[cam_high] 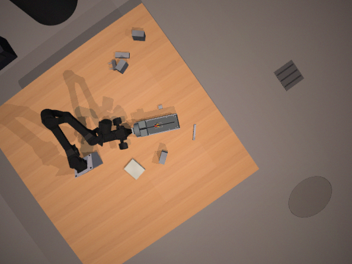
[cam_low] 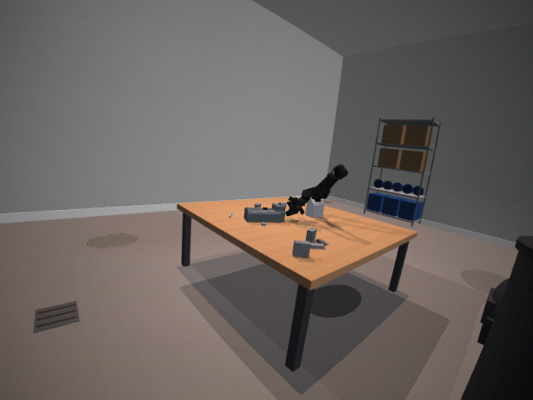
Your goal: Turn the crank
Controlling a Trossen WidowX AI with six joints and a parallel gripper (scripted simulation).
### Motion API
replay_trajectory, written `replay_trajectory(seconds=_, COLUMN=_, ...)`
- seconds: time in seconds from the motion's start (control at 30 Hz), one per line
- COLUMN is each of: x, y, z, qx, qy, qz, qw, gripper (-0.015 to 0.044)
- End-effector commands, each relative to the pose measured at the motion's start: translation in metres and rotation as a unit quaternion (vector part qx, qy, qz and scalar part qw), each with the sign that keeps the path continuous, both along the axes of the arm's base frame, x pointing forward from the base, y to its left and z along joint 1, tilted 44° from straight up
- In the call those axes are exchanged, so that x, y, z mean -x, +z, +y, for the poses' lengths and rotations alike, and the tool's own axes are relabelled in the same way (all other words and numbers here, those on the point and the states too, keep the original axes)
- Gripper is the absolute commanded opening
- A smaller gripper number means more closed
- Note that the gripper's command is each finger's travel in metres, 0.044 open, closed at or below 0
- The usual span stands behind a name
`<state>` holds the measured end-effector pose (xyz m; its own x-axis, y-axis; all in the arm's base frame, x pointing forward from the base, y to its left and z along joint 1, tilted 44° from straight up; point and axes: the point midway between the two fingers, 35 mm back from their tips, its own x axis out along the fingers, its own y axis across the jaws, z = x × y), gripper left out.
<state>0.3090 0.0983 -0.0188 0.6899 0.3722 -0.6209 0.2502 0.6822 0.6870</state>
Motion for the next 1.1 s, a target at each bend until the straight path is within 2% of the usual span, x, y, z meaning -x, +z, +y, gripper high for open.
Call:
replay_trajectory(seconds=0.0, x=0.003, y=-0.007, z=-0.006, qx=0.006, qy=-0.007, qz=0.009, qw=1.0, gripper=0.0)
replay_trajectory(seconds=1.07, x=0.006, y=-0.01, z=-0.019, qx=0.007, qy=-0.007, qz=0.009, qw=1.0, gripper=0.0)
